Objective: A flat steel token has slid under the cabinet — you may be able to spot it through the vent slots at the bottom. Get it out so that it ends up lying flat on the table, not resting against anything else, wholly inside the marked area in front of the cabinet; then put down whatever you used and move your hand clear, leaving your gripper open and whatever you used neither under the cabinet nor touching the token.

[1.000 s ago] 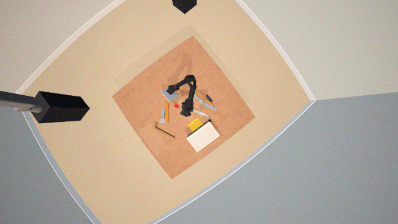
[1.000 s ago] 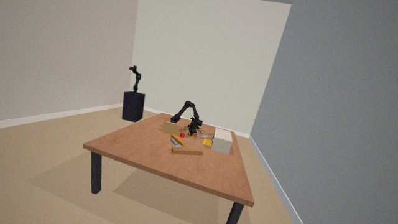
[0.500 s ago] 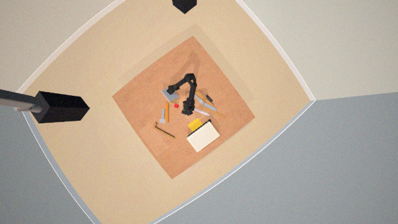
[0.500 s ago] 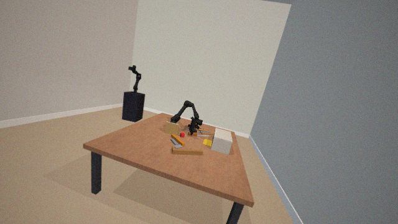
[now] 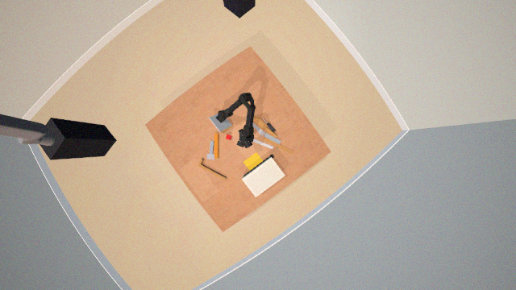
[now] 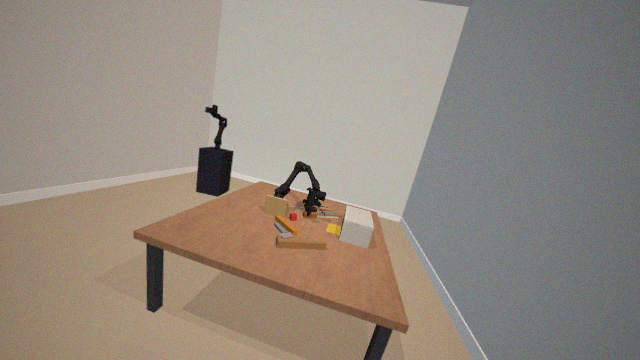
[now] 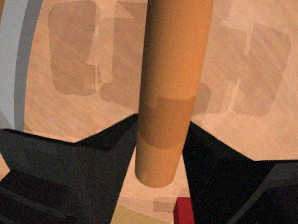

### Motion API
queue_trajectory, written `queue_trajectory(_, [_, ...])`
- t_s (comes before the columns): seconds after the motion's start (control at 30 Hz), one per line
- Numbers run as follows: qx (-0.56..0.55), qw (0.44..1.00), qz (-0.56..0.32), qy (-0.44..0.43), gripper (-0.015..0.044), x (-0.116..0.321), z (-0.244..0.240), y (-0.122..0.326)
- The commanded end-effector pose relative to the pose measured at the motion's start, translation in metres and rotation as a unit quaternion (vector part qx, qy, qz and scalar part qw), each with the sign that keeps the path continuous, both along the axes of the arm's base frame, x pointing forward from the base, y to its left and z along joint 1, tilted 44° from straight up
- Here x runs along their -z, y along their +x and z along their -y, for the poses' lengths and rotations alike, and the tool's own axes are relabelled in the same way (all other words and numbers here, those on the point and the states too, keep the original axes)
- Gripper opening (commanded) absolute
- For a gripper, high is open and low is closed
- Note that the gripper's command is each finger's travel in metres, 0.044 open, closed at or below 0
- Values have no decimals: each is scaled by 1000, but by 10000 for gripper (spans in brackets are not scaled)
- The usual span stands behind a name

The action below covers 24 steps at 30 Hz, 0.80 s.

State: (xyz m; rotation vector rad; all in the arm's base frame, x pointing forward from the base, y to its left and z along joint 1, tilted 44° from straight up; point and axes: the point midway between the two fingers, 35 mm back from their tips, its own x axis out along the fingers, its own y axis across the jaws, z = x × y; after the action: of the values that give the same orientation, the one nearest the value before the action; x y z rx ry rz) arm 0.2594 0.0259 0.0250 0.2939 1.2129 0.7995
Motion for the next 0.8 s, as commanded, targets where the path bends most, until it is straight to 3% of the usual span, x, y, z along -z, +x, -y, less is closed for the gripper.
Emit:
queue_trajectory(0.0, [2,1000,3,0,0,-5,-3,1])
queue_trajectory(0.77, [2,1000,3,1,0,-20,-18,1])
